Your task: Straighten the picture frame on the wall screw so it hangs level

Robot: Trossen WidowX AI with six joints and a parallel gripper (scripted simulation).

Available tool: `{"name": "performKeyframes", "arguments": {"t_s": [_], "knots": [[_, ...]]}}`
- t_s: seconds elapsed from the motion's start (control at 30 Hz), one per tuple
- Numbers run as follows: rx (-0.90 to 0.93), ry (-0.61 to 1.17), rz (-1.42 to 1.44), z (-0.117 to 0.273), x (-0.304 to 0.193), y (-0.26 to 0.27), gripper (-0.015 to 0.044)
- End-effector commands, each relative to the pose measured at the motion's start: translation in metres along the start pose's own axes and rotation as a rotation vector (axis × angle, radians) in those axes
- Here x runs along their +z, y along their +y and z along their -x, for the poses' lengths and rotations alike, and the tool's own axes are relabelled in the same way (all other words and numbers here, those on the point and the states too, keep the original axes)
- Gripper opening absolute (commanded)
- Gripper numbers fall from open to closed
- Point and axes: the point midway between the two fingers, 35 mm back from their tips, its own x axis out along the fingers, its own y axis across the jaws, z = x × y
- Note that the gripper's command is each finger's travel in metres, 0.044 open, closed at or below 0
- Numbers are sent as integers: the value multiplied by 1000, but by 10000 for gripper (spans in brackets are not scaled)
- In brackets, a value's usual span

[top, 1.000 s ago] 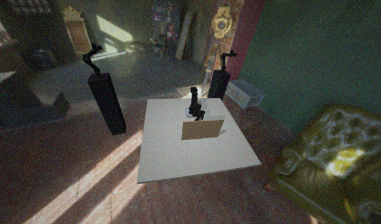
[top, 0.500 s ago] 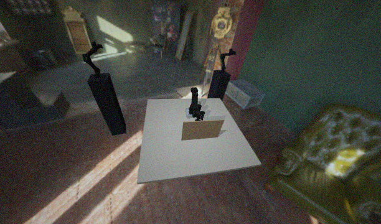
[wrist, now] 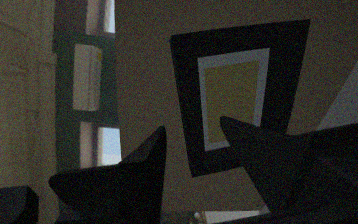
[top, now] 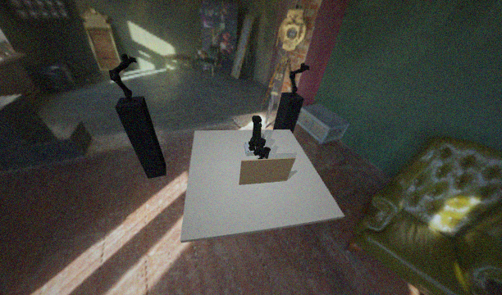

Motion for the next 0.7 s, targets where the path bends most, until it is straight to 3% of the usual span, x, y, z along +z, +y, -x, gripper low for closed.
{"name": "performKeyframes", "arguments": {"t_s": [0.0,0.67], "knots": [[-5,3,2,-7,-1,-2,260],[-3,3,3,-27,-1,-2,260]]}}
